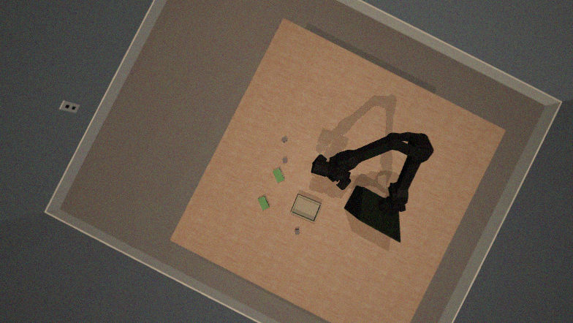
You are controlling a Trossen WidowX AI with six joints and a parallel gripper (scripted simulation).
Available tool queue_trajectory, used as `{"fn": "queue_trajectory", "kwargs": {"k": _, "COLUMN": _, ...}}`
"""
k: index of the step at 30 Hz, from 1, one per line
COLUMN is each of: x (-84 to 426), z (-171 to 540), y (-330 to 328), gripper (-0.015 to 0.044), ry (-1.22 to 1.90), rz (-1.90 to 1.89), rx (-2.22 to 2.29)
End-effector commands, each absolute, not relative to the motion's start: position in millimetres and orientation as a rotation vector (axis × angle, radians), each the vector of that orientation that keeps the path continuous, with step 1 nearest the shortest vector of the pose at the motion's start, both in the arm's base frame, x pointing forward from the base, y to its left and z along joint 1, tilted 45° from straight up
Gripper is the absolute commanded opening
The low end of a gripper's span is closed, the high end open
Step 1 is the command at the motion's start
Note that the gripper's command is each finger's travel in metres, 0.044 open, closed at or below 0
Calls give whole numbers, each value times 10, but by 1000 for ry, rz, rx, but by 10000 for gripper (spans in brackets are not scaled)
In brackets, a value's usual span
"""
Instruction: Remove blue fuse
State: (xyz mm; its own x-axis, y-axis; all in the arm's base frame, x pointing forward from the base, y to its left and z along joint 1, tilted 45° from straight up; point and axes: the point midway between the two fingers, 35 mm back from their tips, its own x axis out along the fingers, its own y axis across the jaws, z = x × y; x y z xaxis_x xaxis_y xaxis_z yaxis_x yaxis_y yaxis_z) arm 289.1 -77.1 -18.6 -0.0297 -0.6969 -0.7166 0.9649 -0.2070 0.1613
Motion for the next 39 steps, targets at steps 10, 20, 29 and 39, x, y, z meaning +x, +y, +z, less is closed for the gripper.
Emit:
{"fn": "queue_trajectory", "kwargs": {"k": 10, "x": 2900, "z": -135, "y": -722, "gripper": 0, "ry": 438, "rz": -1604, "rx": 823}}
{"fn": "queue_trajectory", "kwargs": {"k": 20, "x": 2903, "z": -101, "y": -688, "gripper": 0, "ry": 438, "rz": -1604, "rx": 822}}
{"fn": "queue_trajectory", "kwargs": {"k": 29, "x": 2904, "z": -70, "y": -656, "gripper": 0, "ry": 438, "rz": -1604, "rx": 821}}
{"fn": "queue_trajectory", "kwargs": {"k": 39, "x": 2905, "z": -35, "y": -623, "gripper": 0, "ry": 439, "rz": -1604, "rx": 820}}
